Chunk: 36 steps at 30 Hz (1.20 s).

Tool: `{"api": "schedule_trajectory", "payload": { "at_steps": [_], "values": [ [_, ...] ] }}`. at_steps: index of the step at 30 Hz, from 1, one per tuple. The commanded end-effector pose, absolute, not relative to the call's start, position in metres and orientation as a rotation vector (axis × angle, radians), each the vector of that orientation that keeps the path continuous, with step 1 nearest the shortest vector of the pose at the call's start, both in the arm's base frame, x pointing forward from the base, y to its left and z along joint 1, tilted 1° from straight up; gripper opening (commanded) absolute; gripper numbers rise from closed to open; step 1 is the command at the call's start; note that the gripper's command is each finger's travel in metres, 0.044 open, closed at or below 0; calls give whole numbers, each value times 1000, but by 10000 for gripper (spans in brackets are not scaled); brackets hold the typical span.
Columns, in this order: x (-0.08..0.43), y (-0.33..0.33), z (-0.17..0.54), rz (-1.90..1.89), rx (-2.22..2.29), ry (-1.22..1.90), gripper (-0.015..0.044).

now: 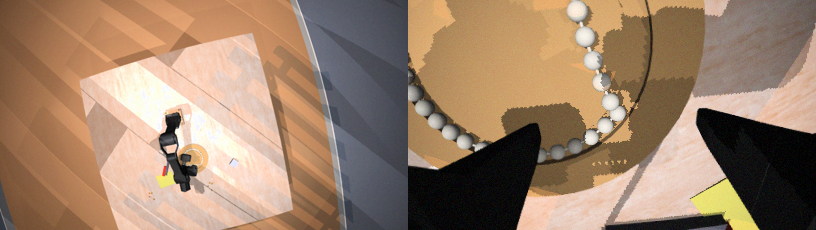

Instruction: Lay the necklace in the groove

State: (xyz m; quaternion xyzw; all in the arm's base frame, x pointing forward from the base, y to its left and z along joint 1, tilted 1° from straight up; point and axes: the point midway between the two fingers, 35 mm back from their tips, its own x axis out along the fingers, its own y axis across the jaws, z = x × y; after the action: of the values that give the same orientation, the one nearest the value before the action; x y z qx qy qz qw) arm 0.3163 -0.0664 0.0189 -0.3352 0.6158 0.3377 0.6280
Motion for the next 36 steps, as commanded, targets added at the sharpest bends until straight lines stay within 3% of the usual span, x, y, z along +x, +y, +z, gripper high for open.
{"api": "schedule_trajectory", "payload": {
  "at_steps": [1, 8, 20, 36],
  "values": [
    [316, -66, 19, 779, -770, 1410, 440],
    [316, -66, 19, 779, -770, 1410, 440],
    [319, -55, 51, 1044, -1038, 1287, 125],
    [321, -56, 35, 1034, -1038, 1286, 120]
  ]
}}
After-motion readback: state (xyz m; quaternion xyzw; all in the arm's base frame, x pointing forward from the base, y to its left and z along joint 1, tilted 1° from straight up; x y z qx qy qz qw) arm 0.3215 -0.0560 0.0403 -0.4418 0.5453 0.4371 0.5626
